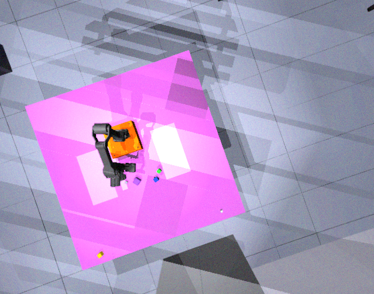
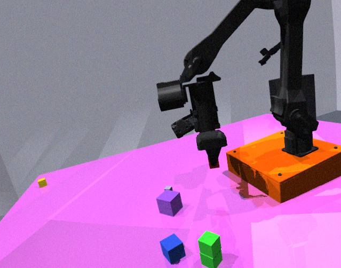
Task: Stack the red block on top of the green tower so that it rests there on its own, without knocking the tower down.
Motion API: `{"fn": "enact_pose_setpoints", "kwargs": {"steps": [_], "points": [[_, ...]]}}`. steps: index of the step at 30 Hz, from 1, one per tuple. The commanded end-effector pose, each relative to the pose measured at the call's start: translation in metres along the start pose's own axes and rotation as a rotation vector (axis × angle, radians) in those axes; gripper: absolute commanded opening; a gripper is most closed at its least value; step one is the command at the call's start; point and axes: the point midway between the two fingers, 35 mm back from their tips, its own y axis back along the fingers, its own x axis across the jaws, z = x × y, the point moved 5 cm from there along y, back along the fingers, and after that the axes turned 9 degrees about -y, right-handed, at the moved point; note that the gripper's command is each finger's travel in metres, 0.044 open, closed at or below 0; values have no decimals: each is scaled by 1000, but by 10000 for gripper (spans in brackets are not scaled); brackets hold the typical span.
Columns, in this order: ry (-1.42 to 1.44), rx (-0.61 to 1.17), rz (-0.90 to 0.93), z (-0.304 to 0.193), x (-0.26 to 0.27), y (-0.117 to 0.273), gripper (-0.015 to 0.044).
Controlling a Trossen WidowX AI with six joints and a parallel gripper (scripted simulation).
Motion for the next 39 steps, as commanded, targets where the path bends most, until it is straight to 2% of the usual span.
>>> {"fn": "enact_pose_setpoints", "kwargs": {"steps": [1, 8, 20, 39], "points": [[5, -5, 4, 0, 0, 22, 0], [5, -5, 3, 0, 0, 52, 0], [12, -6, 4, 3, 6, 53, 0], [34, 1, 23, 18, 96, 59, 0]]}}
